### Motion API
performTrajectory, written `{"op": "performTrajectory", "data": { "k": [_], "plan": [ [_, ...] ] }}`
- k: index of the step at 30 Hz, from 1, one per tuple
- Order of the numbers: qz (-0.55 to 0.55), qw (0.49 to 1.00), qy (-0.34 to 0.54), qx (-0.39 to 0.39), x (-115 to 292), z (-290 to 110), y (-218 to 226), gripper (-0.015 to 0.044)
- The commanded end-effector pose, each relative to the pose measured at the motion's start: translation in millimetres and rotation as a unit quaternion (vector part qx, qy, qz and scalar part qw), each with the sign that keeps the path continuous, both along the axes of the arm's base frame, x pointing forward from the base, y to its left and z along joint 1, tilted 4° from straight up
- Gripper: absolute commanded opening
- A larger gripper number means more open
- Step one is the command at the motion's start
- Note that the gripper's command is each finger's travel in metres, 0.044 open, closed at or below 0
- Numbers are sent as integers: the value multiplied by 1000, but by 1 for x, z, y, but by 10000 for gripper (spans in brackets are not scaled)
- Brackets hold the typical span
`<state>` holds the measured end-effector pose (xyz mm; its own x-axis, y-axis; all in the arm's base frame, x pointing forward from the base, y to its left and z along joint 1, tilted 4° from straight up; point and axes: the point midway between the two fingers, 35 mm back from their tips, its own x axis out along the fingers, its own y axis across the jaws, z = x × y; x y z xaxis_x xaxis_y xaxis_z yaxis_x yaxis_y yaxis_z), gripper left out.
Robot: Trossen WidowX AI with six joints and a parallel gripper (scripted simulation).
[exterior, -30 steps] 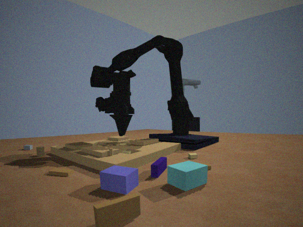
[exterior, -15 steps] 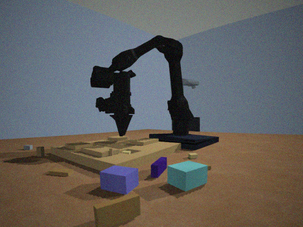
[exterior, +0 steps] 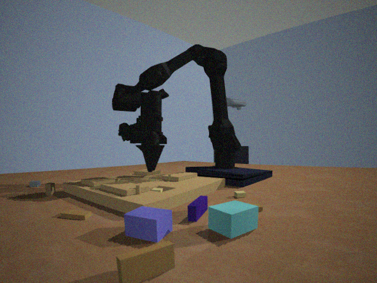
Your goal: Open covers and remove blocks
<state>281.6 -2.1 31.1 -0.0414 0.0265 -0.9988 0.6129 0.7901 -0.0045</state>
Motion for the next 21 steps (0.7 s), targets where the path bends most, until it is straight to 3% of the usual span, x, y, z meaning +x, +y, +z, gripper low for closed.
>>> {"op": "performTrajectory", "data": {
  "k": [1, 21],
  "plan": [
    [-1, 1000, 5, -2, -3, -6, 0, 144],
    [-1, 1000, 5, -2, -5, -18, 0, 144]
  ]
}}
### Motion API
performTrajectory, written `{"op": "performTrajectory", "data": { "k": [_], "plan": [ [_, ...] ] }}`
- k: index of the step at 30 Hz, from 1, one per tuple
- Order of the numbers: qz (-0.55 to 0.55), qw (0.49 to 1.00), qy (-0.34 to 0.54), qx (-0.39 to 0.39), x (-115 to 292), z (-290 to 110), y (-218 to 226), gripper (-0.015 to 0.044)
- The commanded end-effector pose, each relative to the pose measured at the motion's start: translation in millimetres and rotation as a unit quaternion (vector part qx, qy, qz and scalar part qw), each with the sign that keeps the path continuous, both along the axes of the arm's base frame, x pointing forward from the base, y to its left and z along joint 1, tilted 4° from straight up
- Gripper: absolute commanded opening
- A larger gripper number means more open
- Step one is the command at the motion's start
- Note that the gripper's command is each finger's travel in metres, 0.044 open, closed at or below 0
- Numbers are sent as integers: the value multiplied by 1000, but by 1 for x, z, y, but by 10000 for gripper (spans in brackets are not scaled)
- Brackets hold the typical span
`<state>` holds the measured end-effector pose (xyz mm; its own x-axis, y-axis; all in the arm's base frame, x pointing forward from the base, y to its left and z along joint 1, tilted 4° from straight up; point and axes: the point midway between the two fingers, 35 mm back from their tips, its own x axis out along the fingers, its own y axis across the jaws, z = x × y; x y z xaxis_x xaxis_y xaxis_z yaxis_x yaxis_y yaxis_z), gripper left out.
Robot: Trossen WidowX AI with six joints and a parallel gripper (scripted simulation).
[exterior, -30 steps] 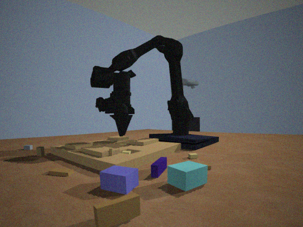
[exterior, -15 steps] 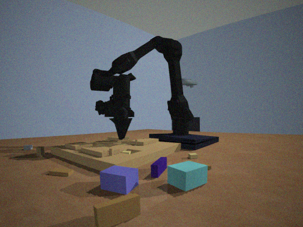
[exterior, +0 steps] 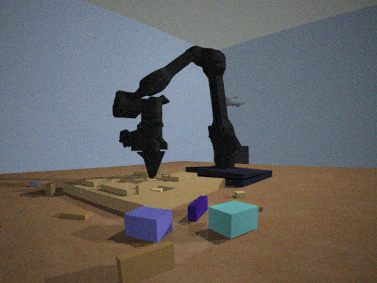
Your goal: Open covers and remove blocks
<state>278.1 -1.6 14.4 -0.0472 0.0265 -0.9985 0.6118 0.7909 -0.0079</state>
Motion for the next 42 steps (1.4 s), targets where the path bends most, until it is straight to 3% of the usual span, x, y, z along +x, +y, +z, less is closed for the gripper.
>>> {"op": "performTrajectory", "data": {
  "k": [1, 19, 29, 42],
  "plan": [
    [-2, 1000, 2, -2, -2, -2, -1, 144],
    [-2, 1000, 2, -2, -2, -12, 0, 144],
    [0, 1000, -1, 0, 0, -10, 0, 80],
    [0, 1000, 0, -1, 1, 2, 0, 80]
  ]
}}
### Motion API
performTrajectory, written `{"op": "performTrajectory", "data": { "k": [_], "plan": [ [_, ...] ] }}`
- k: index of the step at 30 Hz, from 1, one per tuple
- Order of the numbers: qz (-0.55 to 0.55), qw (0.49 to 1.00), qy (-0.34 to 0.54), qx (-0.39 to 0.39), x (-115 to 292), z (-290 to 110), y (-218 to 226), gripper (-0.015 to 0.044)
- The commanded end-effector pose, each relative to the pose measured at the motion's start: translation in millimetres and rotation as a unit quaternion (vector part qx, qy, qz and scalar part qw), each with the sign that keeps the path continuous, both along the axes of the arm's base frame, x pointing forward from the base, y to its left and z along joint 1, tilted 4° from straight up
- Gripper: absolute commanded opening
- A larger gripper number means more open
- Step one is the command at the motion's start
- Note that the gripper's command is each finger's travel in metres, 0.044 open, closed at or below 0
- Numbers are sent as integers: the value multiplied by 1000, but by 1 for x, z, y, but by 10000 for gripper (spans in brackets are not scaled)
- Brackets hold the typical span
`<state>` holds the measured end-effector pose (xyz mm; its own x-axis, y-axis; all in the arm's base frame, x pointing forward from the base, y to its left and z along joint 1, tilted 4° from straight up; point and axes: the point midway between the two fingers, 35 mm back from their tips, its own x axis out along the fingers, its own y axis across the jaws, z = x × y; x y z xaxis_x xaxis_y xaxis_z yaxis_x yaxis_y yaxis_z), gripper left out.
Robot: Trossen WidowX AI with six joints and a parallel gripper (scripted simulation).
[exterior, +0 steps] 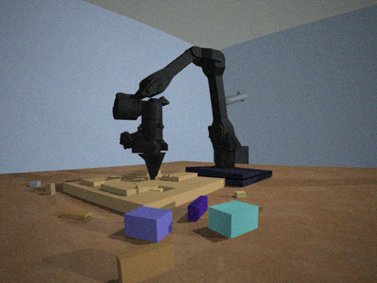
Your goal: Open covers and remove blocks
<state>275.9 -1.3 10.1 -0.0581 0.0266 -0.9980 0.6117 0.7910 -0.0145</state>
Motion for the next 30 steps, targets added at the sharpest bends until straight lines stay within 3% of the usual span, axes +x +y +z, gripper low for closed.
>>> {"op": "performTrajectory", "data": {
  "k": [1, 26, 30],
  "plan": [
    [-1, 1000, -6, -1, 4, 7, 0, 80],
    [-2, 1000, -3, -2, 4, 40, 0, 80],
    [101, 995, -6, 3, 5, 46, 0, 80]
  ]
}}
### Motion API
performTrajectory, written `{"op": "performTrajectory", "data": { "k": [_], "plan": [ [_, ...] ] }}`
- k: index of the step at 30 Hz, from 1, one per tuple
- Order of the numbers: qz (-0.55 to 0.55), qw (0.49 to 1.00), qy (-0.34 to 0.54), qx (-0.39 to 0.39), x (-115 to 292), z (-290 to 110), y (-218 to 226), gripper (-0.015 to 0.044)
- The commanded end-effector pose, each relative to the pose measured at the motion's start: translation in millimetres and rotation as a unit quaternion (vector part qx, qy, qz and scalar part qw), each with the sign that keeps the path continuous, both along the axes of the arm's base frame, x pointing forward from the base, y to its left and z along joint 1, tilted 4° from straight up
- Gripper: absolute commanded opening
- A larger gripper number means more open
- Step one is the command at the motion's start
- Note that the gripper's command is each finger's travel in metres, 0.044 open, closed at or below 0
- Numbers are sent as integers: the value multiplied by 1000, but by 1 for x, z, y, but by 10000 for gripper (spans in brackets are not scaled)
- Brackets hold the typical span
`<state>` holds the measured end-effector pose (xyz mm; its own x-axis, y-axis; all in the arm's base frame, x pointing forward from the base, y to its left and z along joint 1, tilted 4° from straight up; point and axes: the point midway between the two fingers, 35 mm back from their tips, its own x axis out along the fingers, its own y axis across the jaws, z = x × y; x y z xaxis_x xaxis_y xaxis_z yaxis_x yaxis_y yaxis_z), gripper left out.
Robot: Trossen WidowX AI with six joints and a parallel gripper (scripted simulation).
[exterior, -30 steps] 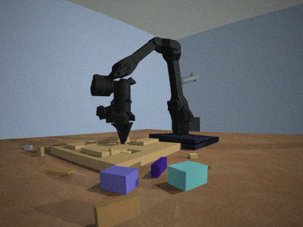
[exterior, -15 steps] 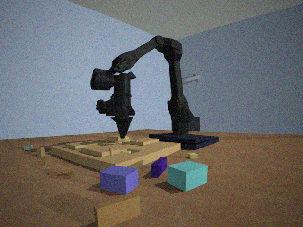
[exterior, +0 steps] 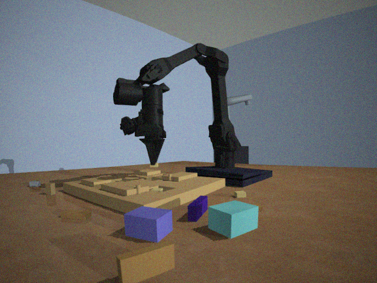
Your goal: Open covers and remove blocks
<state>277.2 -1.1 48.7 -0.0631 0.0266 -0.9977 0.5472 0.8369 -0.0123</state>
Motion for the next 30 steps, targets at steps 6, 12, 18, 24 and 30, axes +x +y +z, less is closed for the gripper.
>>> {"op": "performTrajectory", "data": {
  "k": [6, 12, 18, 24, 30],
  "plan": [
    [304, 952, -13, 15, 5, 23, -1, 80],
    [529, 848, -18, 28, 5, 38, -1, 80],
    [676, 736, -21, 37, 5, 50, -2, 80],
    [676, 736, -21, 37, 4, 50, 1, 80],
    [676, 736, -22, 37, 0, 52, 24, 80]
  ]
}}
